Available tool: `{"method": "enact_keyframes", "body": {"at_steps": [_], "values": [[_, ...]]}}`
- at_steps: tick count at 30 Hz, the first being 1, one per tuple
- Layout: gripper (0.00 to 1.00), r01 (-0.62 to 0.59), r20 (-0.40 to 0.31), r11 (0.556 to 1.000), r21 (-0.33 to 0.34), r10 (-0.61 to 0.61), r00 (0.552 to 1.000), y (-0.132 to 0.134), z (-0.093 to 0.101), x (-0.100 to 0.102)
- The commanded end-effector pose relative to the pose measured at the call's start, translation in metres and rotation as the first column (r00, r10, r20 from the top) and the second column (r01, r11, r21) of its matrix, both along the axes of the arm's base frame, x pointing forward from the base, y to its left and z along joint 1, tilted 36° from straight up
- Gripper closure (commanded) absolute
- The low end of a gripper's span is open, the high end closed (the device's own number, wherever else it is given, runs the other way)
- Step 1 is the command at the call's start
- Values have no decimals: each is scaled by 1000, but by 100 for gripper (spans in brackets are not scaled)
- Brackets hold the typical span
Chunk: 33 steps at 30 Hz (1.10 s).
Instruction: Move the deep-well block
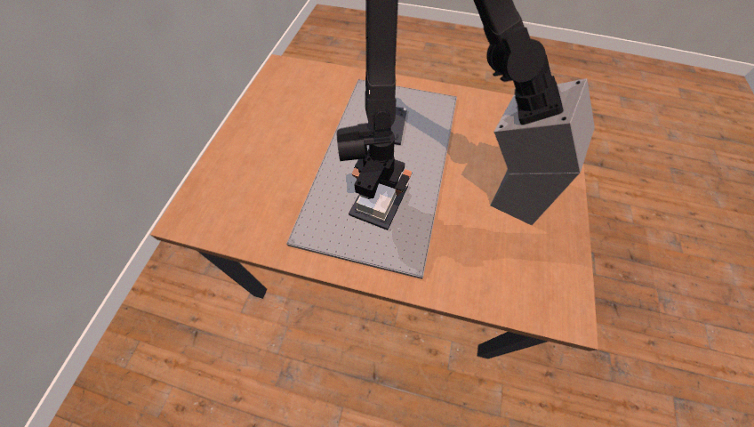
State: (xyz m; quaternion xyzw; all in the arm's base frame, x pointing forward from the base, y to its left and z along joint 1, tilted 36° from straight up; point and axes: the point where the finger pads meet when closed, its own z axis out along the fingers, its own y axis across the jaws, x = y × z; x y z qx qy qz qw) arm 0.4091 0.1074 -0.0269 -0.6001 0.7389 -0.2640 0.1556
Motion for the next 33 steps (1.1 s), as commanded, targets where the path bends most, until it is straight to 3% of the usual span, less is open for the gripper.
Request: {"method": "enact_keyframes", "body": {"at_steps": [1,3,4,6,10,20,21,23,33], "values": [[0,-8,28,1000,10,8,1000,1,3,13],[0,-8,28,1000,10,8,1000,1,3,13],[0,-21,53,1000,20,20,998,7,14,14],[0,-8,26,1000,9,8,1000,0,-1,15],[0,-8,22,1000,7,8,1000,-3,-8,17],[0,-9,24,1000,8,9,1000,-5,-18,25],[0,-21,52,1000,18,20,998,1,-6,28],[0,-8,24,1000,7,8,1000,-6,-23,28],[0,-16,34,1000,11,15,999,-5,-30,38]]}}
